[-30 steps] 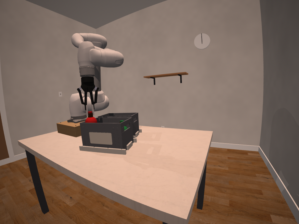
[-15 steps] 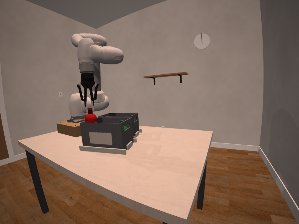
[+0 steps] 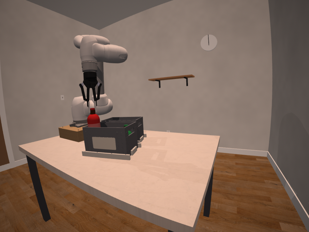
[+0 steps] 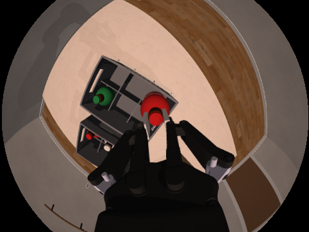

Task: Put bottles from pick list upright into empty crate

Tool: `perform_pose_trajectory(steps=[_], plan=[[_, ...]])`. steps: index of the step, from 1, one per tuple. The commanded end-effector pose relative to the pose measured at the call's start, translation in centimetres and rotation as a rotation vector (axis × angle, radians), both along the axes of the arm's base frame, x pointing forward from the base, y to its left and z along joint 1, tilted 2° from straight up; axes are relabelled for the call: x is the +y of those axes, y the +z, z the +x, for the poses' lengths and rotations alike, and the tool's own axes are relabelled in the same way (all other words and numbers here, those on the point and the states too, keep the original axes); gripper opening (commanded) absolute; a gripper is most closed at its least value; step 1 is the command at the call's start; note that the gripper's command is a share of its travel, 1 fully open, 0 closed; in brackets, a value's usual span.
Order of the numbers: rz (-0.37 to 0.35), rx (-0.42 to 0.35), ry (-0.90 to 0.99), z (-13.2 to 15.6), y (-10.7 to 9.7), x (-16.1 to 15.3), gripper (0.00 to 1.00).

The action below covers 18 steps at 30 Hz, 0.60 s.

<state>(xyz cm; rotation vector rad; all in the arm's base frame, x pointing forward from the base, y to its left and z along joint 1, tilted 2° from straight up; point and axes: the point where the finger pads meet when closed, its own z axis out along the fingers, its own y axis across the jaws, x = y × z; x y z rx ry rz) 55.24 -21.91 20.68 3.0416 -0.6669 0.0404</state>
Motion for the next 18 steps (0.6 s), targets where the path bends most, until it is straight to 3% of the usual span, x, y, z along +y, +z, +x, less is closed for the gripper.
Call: perform_pose_trajectory(steps=[1,18], plan=[[0.0,0.0,0.0,0.0,0.4,0.0,0.0],[0.0,0.0,0.0,-0.1,2.9,0.1,0.0]])
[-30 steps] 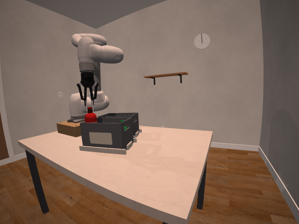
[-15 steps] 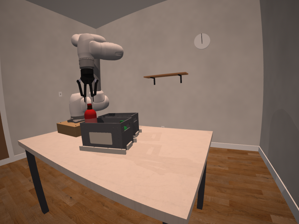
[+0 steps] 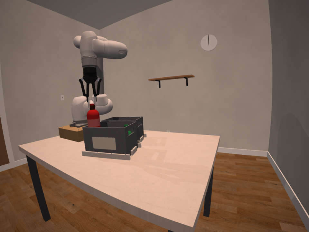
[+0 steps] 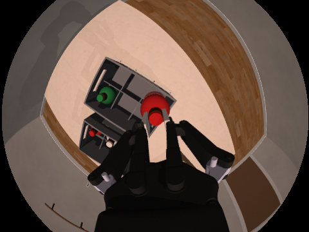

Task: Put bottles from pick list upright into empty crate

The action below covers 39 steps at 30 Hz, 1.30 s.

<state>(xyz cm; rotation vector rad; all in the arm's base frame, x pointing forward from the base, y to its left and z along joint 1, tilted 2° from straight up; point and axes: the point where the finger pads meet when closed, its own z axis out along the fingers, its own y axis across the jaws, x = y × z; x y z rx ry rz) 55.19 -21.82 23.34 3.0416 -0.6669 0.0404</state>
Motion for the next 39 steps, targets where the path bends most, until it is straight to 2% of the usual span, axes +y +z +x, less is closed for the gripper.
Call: perform_pose_trajectory(steps=[1,21,29,39], plan=[[0.0,0.0,0.0,0.0,0.4,0.0,0.0],[0.0,0.0,0.0,-0.1,3.4,0.1,0.0],[0.0,0.0,0.0,-0.1,3.5,0.1,0.0],[0.0,0.0,0.0,-0.8,3.4,1.7,0.0]])
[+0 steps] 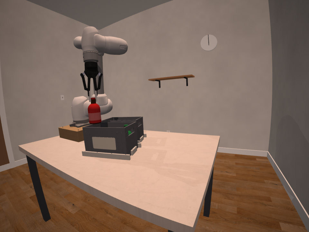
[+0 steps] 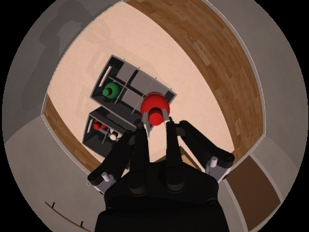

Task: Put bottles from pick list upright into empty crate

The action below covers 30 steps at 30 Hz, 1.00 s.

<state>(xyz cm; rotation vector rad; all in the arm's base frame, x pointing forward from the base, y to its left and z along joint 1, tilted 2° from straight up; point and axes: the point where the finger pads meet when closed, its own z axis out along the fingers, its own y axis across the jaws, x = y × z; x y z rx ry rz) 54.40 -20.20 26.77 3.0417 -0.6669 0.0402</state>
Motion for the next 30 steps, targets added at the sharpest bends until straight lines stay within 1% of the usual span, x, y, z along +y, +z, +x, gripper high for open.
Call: perform_pose_trajectory(steps=[1,30], plan=[[0.0,0.0,0.0,-0.1,0.0,0.1,0.0],[0.0,0.0,0.0,-2.4,-0.2,5.0,0.0]])
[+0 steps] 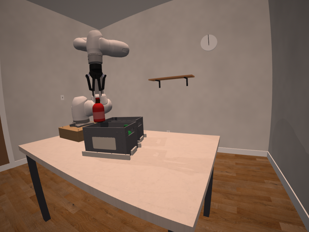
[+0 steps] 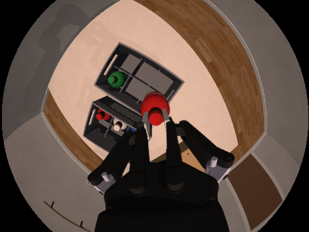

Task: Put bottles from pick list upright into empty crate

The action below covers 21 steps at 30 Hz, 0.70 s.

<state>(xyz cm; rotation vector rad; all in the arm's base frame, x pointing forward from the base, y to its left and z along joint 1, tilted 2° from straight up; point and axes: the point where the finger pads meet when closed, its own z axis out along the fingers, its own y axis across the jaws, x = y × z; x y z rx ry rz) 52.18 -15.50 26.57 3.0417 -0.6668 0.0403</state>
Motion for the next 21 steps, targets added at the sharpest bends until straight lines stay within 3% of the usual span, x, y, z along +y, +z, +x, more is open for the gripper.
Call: perform_pose_trajectory(steps=[1,21], plan=[[0.0,0.0,0.0,-0.2,0.0,0.5,0.0],[0.0,0.0,0.0,-1.7,-0.1,3.5,0.0]])
